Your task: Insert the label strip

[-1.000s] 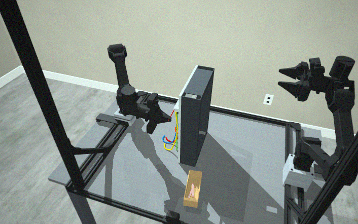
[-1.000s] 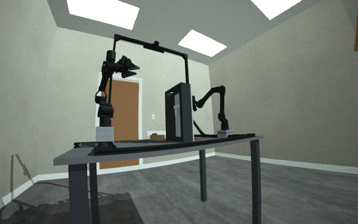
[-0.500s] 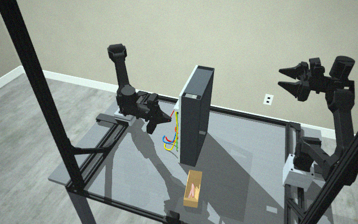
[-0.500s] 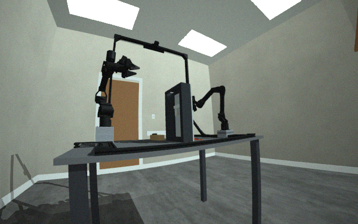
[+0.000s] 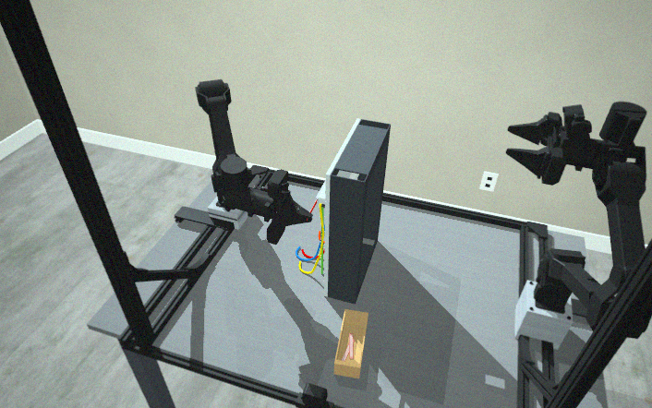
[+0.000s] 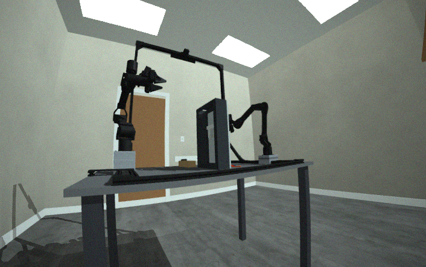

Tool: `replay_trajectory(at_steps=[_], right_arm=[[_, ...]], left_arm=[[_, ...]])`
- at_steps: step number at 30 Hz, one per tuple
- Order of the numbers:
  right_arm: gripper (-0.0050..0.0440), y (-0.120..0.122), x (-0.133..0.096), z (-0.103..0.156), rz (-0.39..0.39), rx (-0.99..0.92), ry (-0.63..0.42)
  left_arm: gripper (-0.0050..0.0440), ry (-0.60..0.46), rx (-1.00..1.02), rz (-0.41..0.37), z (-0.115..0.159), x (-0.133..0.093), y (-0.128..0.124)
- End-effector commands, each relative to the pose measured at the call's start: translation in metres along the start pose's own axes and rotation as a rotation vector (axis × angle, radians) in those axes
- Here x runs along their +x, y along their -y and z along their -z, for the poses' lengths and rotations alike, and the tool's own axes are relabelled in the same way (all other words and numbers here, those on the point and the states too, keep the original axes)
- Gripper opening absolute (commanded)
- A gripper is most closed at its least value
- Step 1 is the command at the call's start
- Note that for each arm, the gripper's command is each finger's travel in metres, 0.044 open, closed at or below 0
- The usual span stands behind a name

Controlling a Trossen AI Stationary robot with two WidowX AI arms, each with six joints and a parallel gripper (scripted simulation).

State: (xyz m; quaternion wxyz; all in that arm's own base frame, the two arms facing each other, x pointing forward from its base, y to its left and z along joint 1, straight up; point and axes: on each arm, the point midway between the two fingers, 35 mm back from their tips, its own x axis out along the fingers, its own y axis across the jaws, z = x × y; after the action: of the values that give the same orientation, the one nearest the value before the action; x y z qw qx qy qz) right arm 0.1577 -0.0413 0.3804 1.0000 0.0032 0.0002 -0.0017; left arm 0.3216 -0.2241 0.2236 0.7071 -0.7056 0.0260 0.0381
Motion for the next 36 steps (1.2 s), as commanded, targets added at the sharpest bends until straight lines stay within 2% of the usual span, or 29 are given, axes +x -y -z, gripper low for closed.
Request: replay_trajectory(at_steps=[1,36], right_arm=[[0.0440,-0.0006,-0.0001,-0.0028,0.000,-0.006,0.001],[0.0440,-0.0006,-0.0001,-0.0028,0.000,-0.006,0.001]], left_arm=[[-0.0050,-0.002,-0.023,0.018,0.0012,-0.0006,0.0117],[-0.0050,-0.002,-0.023,0.018,-0.0025,-0.0002,0.0153]])
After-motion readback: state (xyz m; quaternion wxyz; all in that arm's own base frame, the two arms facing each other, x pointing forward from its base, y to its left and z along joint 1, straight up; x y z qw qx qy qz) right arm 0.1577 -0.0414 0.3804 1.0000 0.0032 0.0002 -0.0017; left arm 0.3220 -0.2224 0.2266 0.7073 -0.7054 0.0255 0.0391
